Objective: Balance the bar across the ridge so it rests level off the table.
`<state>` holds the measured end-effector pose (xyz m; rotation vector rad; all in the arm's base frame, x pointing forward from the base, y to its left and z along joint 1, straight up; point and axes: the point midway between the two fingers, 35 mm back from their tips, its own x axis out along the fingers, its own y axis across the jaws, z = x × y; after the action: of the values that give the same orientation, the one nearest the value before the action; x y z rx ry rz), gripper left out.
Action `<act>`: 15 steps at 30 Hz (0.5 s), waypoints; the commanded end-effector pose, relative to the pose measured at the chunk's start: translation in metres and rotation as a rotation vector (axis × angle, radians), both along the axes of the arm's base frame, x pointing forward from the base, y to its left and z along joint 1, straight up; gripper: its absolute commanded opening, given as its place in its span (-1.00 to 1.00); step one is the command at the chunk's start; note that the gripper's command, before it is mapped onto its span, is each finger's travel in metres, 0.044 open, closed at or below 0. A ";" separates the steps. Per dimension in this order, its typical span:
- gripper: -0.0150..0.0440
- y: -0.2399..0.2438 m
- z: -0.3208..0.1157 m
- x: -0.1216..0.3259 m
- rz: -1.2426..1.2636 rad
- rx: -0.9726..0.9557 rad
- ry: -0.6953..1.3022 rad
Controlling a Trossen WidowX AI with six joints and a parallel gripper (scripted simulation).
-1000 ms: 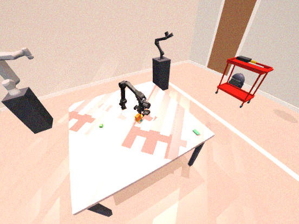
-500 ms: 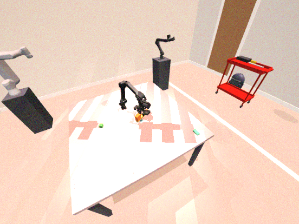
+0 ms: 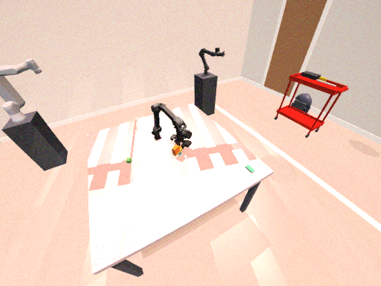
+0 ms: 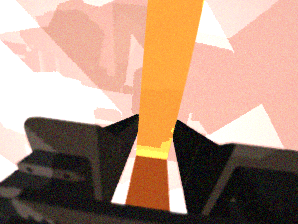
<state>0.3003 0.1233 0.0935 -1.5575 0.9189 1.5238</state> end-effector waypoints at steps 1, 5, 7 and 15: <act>-0.49 0.000 -0.001 0.000 -0.001 0.000 -0.002; -0.49 0.000 -0.001 0.000 -0.001 0.000 -0.002; -0.49 0.000 -0.001 0.000 -0.001 0.000 -0.002; -0.49 0.000 -0.002 0.000 -0.001 0.000 -0.002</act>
<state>0.3002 0.1233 0.0927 -1.5577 0.9185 1.5235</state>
